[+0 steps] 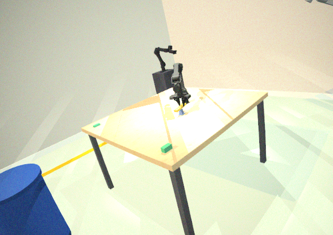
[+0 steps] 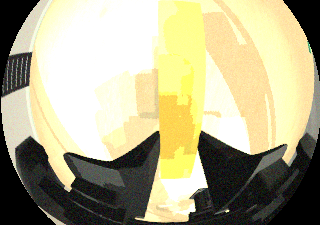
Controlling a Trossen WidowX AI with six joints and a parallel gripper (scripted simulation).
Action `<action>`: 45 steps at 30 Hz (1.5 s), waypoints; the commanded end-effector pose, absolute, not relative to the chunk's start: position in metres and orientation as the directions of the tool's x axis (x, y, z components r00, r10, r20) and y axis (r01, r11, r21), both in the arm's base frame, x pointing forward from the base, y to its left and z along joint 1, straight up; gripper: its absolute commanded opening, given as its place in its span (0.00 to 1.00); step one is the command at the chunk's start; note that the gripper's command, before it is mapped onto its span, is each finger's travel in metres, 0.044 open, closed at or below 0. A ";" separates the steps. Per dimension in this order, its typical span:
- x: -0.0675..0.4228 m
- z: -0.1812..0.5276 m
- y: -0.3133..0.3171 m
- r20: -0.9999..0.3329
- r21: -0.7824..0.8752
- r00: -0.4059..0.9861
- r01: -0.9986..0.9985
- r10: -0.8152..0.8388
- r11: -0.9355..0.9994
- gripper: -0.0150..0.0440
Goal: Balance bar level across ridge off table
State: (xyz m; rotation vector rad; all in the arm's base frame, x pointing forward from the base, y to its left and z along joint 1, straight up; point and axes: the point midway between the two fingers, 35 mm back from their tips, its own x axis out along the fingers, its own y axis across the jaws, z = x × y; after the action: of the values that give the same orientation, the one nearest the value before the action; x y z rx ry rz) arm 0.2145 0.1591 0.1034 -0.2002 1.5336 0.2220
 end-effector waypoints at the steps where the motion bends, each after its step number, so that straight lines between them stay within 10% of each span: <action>1: 0.214 0.103 0.159 -1.000 0.010 0.023 -0.267 0.017 0.964 0.25; 34: 0.214 0.103 0.159 -1.000 0.010 0.025 -0.267 0.017 0.964 0.25; 40: 0.214 0.103 0.159 -1.000 0.010 0.025 -0.267 0.017 0.964 0.52; 45: 0.214 0.103 0.159 -1.000 0.010 0.025 -0.267 0.017 0.964 0.54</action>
State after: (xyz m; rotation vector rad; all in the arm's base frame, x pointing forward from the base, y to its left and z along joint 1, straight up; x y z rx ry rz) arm 0.2145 0.1591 0.1034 -0.2002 1.5337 0.2220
